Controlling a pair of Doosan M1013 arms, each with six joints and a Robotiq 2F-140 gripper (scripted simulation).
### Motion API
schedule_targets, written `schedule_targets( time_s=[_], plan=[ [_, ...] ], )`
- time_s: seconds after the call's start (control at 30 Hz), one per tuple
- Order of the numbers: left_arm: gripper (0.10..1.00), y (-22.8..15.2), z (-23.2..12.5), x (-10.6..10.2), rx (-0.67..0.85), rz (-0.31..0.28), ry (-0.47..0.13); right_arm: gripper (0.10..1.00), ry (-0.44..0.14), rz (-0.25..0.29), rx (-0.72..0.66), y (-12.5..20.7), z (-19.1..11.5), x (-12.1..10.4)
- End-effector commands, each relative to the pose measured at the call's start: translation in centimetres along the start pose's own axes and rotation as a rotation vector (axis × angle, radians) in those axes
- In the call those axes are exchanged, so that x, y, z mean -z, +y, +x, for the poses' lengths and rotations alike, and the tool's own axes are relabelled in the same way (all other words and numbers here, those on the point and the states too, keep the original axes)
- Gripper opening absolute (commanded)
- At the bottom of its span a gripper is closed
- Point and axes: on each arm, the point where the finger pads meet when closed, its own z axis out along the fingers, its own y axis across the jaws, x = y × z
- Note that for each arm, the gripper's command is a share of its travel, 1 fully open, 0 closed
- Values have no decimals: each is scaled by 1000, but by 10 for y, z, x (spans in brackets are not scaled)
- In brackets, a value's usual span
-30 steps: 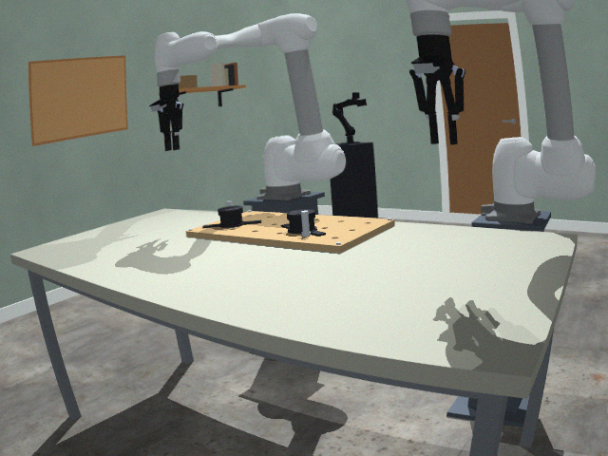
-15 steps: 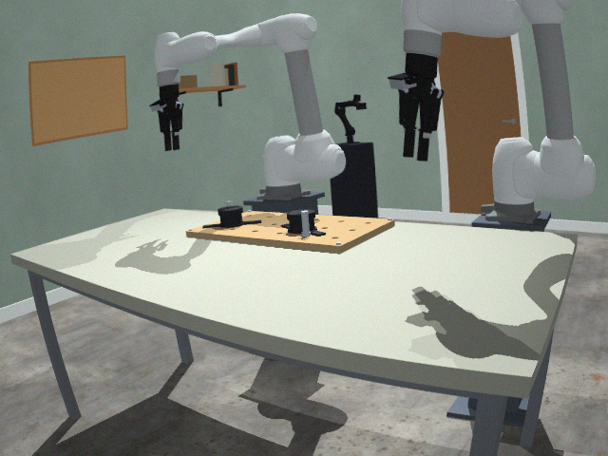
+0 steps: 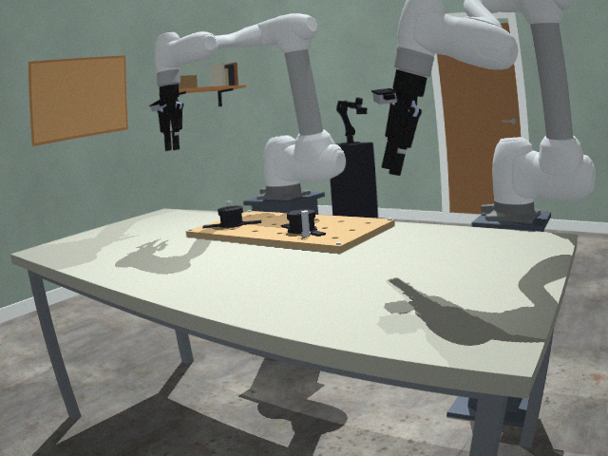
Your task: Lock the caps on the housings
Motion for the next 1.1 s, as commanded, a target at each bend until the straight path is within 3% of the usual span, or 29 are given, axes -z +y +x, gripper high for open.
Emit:
schedule_targets(
  time_s=[0.0, 0.13, 0.53, 0.63, 1.07],
  plan=[
    [339, 14, 6, -13, -83, -38, 23, 328, 1, 0, 0, 0, 0, 1],
    [339, 18, 8, -18, -110, -50, 29, 328, 1, 0, 0, 0, 0, 1],
    [339, 66, 28, -62, -378, -163, 93, 328, 1, 0, 0, 0, 0, 1],
    [339, 68, 29, -63, -397, -168, 98, 328, 1, 0, 0, 0, 0, 1],
    [339, 122, 52, -114, -702, -297, 170, 328, 1, 0, 0, 0, 0, 1]
  ],
)
